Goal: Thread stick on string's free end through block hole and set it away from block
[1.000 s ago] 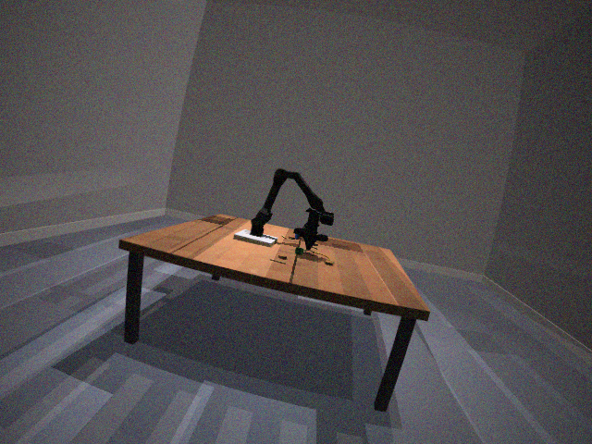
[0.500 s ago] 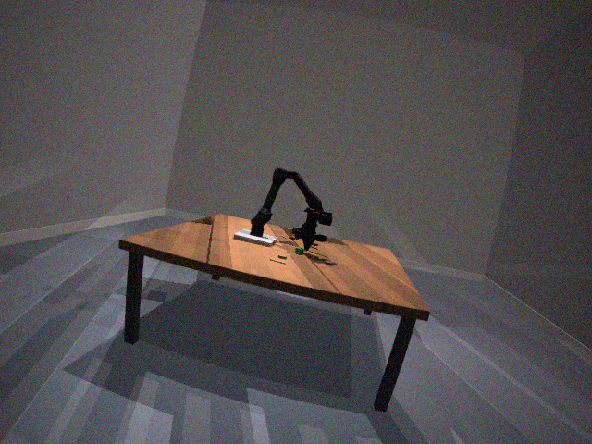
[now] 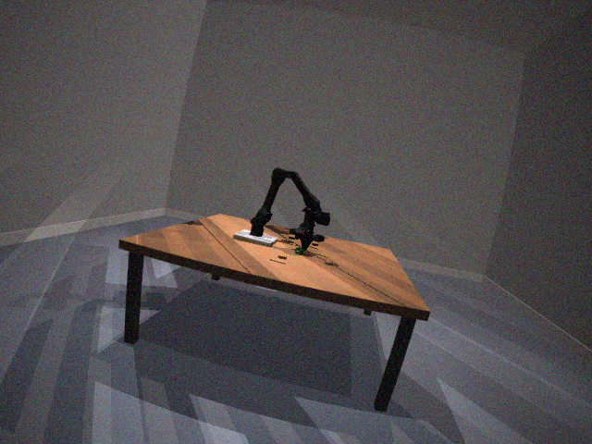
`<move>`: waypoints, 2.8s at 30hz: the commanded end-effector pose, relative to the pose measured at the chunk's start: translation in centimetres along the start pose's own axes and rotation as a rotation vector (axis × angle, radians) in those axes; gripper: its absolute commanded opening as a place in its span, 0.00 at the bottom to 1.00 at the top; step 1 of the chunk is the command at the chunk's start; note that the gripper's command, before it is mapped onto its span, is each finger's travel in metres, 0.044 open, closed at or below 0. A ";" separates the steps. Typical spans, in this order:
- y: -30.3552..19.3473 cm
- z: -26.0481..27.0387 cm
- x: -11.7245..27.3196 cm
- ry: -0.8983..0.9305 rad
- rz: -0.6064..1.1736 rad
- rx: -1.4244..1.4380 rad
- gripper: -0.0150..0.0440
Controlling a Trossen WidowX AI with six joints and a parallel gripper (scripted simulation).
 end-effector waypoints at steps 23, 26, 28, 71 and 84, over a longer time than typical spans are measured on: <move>1.3 0.0 5.6 -0.002 -0.002 -0.001 0.46; 1.3 -0.2 8.0 -0.002 -0.002 -0.001 0.46; 1.3 -0.2 8.0 -0.002 -0.002 -0.001 0.46; 6.4 -0.8 7.8 -0.040 0.003 2.859 0.46; 6.8 -1.0 7.8 -0.045 0.015 3.182 0.46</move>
Point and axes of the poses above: the point midway between the two fingers, 35 mm back from their tips, its own x axis back along the fingers, its own z axis across the jaws, y = z × x, the point moved 5 cm from there along x, back along the fingers, and after that the axes turned 9 degrees about x, right-handed, at the moved point
